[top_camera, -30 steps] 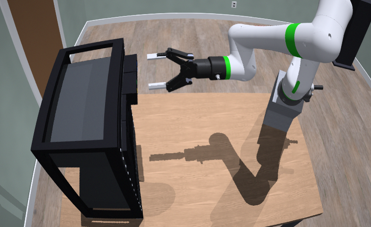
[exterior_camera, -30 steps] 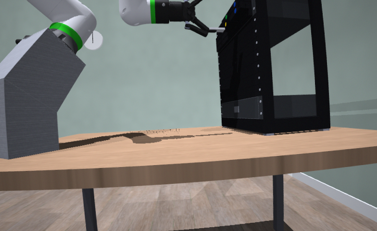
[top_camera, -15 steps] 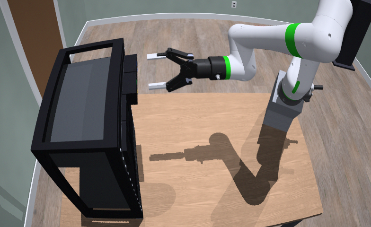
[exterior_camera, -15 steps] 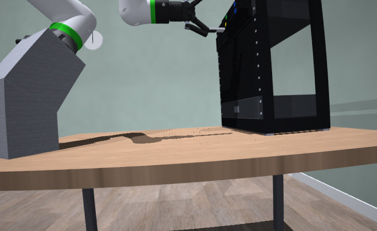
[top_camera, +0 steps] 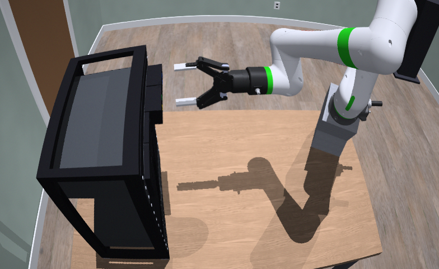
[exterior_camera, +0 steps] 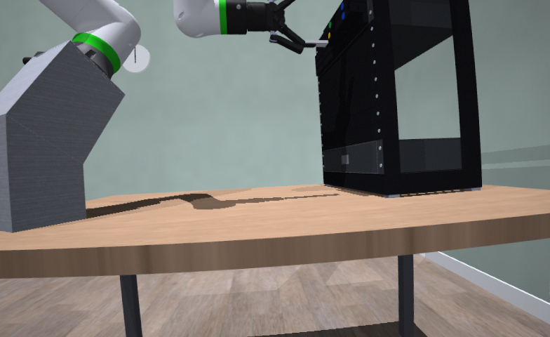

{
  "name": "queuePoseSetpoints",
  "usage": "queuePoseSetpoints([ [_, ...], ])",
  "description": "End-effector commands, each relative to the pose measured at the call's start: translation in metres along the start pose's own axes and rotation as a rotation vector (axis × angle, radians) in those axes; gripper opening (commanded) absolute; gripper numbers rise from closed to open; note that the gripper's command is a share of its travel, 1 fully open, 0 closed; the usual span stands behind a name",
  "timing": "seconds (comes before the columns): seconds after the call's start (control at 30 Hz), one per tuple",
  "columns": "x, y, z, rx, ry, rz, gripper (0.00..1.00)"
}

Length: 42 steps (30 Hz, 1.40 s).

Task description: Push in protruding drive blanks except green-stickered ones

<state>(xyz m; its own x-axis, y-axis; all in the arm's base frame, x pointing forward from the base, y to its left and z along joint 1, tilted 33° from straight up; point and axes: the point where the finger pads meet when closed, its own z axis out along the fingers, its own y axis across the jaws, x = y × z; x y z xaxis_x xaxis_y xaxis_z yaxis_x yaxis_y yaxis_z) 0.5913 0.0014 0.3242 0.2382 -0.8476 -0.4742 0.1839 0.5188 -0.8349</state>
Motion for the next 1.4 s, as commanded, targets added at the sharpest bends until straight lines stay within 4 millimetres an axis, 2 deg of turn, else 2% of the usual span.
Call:
queuePoseSetpoints([
  [0.0, 0.0001, -0.0002, 0.0, 0.0, 0.0, 0.0, 1.0],
  [1.0, 0.0001, -0.0002, 0.0, 0.0, 0.0, 0.0, 1.0],
  [1.03, 0.0001, -0.0002, 0.0, 0.0, 0.0, 0.0, 0.0],
  [1.37, 0.0001, -0.0002, 0.0, 0.0, 0.0, 0.0, 0.0],
])
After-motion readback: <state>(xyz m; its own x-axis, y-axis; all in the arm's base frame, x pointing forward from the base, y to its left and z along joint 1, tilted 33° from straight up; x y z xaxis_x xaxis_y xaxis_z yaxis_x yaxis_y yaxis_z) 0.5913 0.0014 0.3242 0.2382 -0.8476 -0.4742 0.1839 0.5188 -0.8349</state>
